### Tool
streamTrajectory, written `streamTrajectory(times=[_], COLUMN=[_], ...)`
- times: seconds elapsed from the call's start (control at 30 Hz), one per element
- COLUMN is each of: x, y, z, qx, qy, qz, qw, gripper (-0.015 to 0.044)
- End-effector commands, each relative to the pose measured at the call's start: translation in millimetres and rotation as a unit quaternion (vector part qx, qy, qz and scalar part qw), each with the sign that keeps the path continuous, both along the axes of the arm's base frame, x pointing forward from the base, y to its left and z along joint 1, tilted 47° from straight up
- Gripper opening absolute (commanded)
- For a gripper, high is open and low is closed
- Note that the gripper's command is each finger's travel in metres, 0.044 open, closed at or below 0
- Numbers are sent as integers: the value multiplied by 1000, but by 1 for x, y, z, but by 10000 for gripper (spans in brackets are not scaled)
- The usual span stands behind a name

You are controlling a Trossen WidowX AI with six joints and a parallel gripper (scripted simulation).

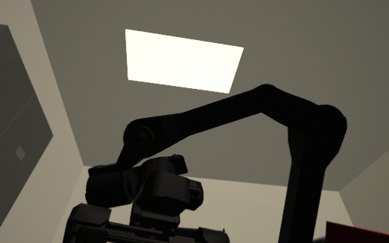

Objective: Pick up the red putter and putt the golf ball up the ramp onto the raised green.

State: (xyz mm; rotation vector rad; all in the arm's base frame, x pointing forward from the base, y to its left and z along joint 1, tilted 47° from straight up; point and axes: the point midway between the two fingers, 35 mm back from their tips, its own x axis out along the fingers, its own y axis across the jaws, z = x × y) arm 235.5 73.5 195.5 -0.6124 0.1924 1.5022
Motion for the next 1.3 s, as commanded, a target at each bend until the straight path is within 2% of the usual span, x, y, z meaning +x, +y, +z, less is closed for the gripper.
streamTrajectory(times=[0.0, 0.93, 1.27], x=[0, 4, 5], y=[10, 32, 30], z=[-10, -30, -27], qx=[3, 4, 2], qy=[9, 8, 3], qz=[1, 1, 2], qw=[1000, 1000, 1000], gripper=[440, 440, 177])
